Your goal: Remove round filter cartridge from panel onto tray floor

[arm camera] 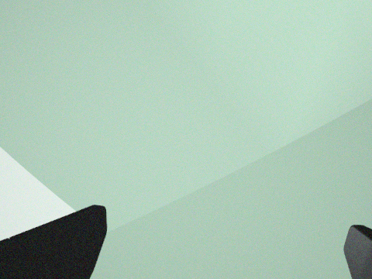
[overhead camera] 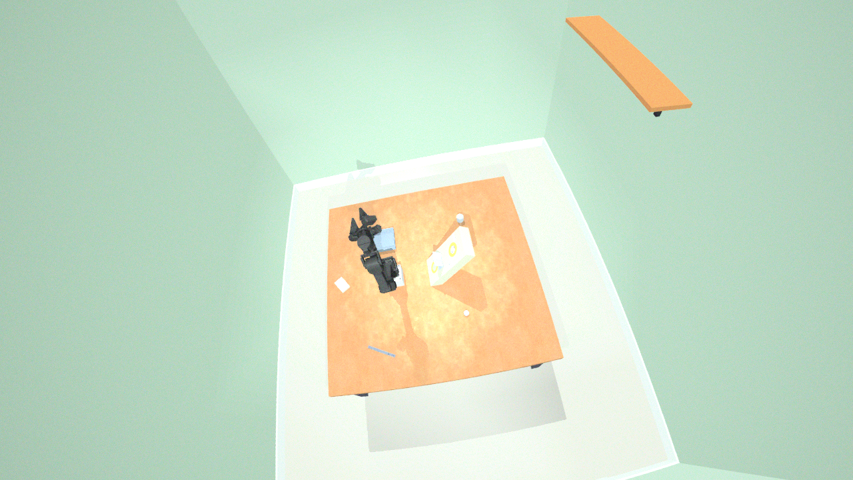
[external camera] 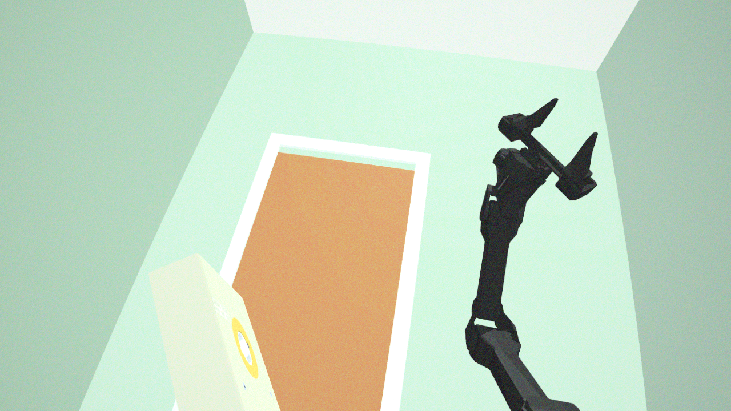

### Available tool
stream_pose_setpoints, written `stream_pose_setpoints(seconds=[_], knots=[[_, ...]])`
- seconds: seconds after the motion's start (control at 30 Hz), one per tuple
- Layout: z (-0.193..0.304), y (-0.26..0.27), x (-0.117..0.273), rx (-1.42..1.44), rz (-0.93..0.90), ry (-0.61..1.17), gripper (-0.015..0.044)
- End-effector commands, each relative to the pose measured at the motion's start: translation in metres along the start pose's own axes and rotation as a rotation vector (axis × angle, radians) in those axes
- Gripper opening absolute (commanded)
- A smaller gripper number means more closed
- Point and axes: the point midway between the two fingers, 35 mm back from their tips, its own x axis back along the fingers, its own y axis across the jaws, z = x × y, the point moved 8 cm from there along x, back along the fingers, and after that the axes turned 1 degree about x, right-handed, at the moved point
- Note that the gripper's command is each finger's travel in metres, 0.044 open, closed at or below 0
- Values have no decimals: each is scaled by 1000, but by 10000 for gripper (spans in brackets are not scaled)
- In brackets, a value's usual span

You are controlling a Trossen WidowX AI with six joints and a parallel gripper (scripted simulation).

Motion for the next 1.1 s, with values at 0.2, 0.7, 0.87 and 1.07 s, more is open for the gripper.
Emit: stream_pose_setpoints(seconds=[0.2, 0.7, 0.87, 1.07], knots=[[-24, -13, -53, 567, 2, -257, 216], [-104, -16, -108, 1399, 307, -679, 117], [-129, -15, -113, 1580, 447, -761, 117], [-160, -13, -113, 1774, 648, -838, 117]])
